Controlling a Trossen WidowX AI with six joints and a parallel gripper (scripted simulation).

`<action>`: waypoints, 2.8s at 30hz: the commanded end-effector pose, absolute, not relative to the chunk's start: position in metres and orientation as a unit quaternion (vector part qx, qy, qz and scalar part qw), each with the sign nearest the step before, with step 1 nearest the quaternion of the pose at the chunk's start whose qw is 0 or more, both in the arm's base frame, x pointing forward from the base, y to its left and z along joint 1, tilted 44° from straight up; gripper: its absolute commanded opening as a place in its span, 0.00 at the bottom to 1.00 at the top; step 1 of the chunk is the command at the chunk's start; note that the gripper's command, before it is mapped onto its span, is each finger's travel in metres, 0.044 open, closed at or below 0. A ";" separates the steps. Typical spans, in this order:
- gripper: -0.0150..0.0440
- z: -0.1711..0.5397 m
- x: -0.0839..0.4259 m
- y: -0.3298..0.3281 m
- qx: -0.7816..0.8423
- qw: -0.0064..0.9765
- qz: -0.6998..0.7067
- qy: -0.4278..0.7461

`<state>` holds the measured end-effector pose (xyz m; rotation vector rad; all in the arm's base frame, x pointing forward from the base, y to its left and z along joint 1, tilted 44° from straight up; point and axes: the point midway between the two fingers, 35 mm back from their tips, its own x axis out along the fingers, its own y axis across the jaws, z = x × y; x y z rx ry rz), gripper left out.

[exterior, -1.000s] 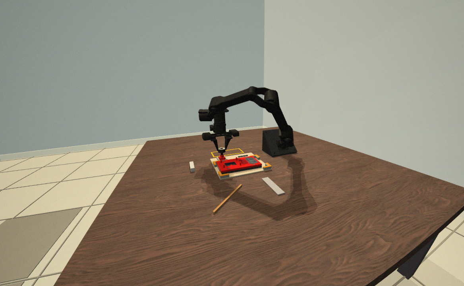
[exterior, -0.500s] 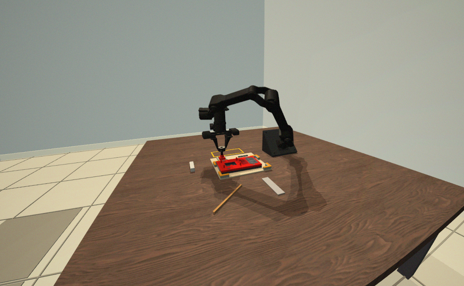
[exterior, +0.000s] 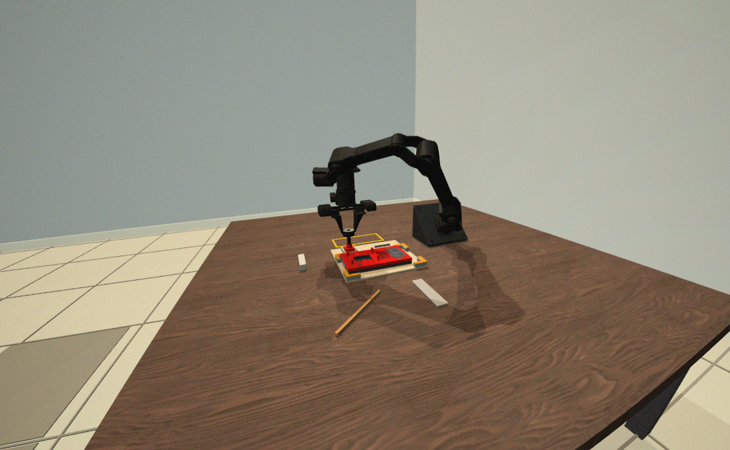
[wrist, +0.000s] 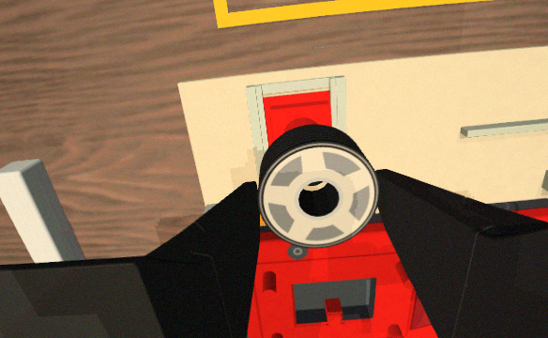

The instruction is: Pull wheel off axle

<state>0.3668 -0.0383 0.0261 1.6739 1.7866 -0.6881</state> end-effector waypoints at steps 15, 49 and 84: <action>0.25 0.046 0.368 -0.057 0.629 0.299 -0.258 0.670; 0.25 -0.015 0.316 -0.141 0.627 0.301 -0.261 0.669; 0.25 -0.091 0.313 -0.069 0.628 0.300 -0.259 0.669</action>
